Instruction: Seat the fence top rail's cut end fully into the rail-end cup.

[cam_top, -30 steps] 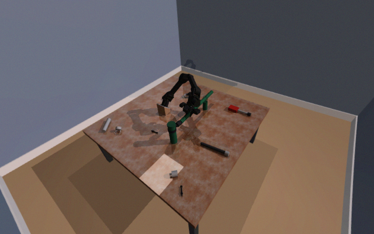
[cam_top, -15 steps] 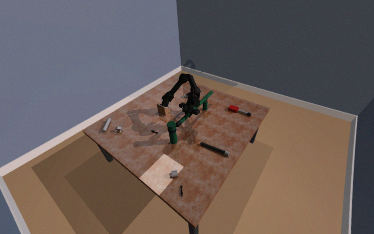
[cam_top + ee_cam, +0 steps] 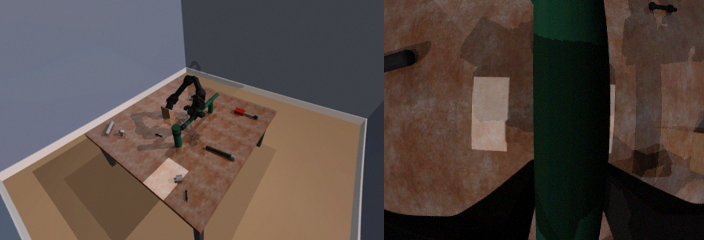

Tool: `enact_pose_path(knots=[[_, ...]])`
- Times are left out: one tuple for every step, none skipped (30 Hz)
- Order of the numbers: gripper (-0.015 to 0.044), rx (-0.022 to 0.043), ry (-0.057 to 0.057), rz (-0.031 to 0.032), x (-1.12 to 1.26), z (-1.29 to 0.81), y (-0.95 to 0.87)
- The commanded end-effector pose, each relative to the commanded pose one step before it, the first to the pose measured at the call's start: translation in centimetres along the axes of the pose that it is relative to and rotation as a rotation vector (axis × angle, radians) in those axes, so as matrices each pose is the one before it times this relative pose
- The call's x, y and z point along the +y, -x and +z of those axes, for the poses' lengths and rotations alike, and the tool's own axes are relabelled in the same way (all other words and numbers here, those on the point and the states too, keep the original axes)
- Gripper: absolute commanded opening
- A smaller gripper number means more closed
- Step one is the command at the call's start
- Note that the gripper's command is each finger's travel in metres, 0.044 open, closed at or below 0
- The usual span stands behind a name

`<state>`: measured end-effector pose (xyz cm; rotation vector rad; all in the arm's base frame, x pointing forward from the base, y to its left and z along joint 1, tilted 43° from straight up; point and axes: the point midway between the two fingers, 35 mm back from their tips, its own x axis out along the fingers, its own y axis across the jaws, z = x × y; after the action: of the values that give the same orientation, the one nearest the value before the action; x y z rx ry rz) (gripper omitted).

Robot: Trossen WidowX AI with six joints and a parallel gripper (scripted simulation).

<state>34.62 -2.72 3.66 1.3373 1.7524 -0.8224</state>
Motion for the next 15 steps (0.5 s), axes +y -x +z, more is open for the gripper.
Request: enact_pose_path(knots=[[0.0, -0.01285, -0.003, 0.00649, -0.093, 0.594, 0.285], [0.0, 0.0, 0.0, 0.0, 0.0, 0.0, 0.0], [0.0, 0.0, 0.0, 0.0, 0.0, 0.0, 0.0], [0.0, 0.0, 0.0, 0.0, 0.0, 0.0, 0.0], [0.0, 0.0, 0.0, 0.0, 0.0, 0.0, 0.0], [0.0, 0.0, 0.0, 0.0, 0.0, 0.0, 0.0], [0.0, 0.0, 0.0, 0.0, 0.0, 0.0, 0.0], [0.0, 0.0, 0.0, 0.0, 0.0, 0.0, 0.0], [0.0, 0.00321, 0.0008, -0.0016, 0.024, -0.149, -0.07], [0.0, 0.00321, 0.0008, -0.00161, 0.023, -0.149, -0.07], [0.0, 0.0032, 0.0008, -0.00162, 0.023, -0.149, -0.07], [0.0, 0.0032, 0.0007, -0.00163, 0.022, -0.148, -0.07], [0.0, 0.0, 0.0, -0.00001, 0.0, 0.0, 0.0], [0.0, 0.0, 0.0, 0.0, 0.0, 0.0, 0.0], [0.0, 0.0, 0.0, 0.0, 0.0, 0.0, 0.0]])
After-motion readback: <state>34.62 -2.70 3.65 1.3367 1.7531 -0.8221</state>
